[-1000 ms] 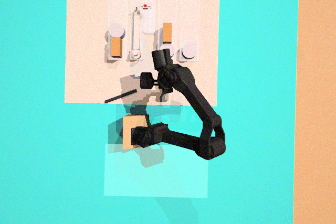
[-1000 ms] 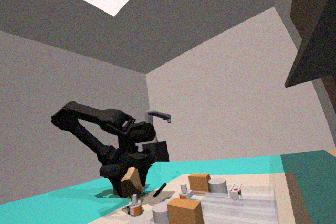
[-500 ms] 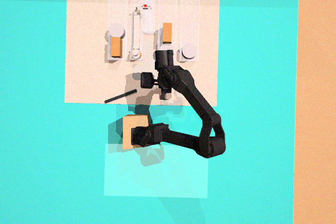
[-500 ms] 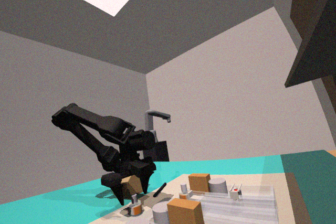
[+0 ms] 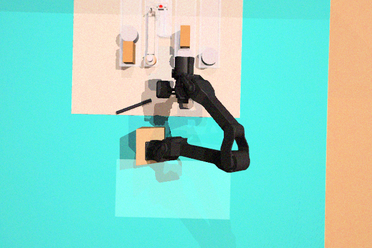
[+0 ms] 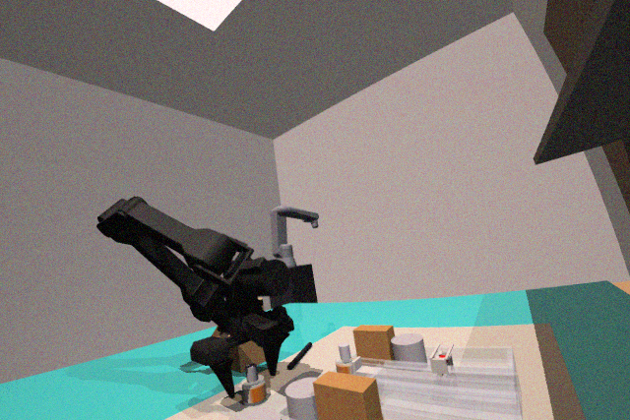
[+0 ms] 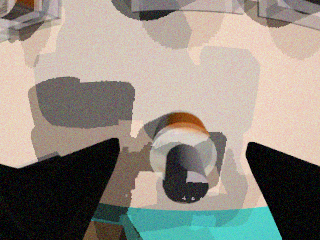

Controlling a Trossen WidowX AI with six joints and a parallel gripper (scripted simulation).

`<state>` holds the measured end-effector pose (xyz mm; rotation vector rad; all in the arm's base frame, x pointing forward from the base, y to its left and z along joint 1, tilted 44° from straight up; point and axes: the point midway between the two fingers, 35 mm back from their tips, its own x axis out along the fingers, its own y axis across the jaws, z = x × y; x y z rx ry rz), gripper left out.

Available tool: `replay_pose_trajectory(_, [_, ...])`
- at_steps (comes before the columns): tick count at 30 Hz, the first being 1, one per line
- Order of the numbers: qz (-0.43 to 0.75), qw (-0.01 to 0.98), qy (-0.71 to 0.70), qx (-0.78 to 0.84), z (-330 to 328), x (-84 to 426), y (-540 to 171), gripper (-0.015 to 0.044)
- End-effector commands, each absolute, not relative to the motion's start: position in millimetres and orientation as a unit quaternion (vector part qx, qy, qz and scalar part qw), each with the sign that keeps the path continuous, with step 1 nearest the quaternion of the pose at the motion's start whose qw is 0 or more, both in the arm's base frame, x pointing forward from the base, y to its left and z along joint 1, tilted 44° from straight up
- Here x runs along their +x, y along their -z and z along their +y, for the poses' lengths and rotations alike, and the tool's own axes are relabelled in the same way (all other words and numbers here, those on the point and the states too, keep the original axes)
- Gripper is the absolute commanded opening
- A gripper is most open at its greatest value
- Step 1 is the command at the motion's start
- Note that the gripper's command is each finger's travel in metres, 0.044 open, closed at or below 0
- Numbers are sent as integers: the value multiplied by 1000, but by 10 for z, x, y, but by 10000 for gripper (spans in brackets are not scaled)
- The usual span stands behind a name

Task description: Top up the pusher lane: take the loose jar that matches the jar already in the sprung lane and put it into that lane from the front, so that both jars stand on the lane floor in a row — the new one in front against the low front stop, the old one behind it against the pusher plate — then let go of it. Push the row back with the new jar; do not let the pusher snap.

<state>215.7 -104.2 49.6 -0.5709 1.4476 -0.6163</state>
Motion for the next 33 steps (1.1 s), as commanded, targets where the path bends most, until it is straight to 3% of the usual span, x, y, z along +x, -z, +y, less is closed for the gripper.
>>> replay_pose_trajectory(1, [647, 664, 273, -257, -1058, 2135, -461, 361])
replay_pose_trajectory(8, [647, 664, 273, -257, -1058, 2135, -461, 177])
replay_pose_trajectory(13, [647, 664, 273, -257, -1058, 2135, -461, 144])
replay_pose_trajectory(19, [647, 666, 269, -255, -920, 2160, -581, 0])
replay_pose_trajectory(33, [648, 665, 269, -255, -407, 2083, -1160, 0])
